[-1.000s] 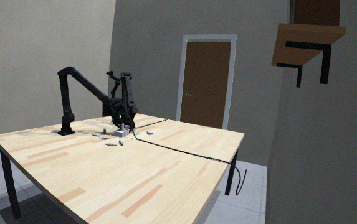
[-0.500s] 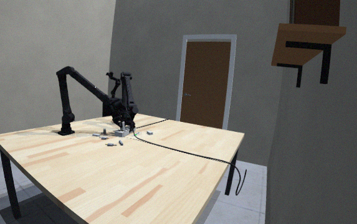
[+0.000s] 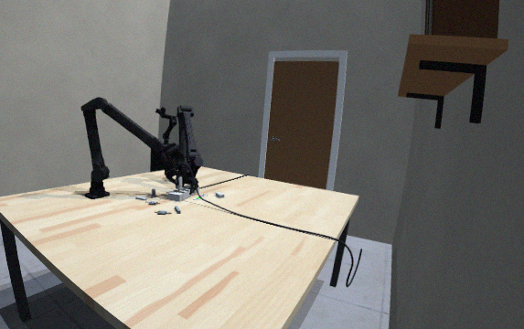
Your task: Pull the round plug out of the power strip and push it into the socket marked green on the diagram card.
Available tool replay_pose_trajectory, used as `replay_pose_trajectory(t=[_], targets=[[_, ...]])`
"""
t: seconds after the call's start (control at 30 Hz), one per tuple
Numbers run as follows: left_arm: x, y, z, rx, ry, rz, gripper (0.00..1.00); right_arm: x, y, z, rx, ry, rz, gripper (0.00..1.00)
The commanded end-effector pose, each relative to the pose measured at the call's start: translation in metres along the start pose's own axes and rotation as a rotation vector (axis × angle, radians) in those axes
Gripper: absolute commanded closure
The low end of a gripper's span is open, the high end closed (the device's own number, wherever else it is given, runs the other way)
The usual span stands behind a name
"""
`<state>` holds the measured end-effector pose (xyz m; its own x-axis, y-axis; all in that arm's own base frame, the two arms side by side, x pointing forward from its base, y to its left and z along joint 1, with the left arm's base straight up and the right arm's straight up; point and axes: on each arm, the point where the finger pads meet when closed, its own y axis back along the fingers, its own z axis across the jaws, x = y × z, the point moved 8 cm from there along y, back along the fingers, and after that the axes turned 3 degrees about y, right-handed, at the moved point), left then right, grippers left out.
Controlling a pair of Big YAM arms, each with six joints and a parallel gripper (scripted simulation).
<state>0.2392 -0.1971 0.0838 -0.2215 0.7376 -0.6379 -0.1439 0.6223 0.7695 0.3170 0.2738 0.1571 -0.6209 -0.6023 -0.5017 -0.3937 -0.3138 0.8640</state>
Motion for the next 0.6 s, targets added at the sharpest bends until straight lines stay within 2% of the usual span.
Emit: replay_pose_trajectory(t=[0.0,0.17,0.47,0.5,0.57], targets=[[-0.005,-0.003,0.002,-0.003,0.009,-0.011,0.27,-0.014,0.001,-0.014,-0.008,-0.023,0.013,0.68],[0.013,-0.007,-0.005,0.018,0.041,0.038,0.27,-0.015,0.003,-0.014,-0.008,-0.023,0.008,0.68],[0.017,-0.008,-0.007,0.022,0.047,0.048,0.27,-0.016,0.006,-0.011,-0.011,-0.017,0.000,0.68],[0.020,-0.008,-0.009,0.028,0.054,0.057,0.27,-0.026,0.010,-0.012,-0.008,-0.012,-0.038,0.68],[0.000,-0.002,0.002,-0.004,0.014,0.001,0.27,-0.022,0.001,-0.011,-0.009,-0.017,-0.049,0.68]])
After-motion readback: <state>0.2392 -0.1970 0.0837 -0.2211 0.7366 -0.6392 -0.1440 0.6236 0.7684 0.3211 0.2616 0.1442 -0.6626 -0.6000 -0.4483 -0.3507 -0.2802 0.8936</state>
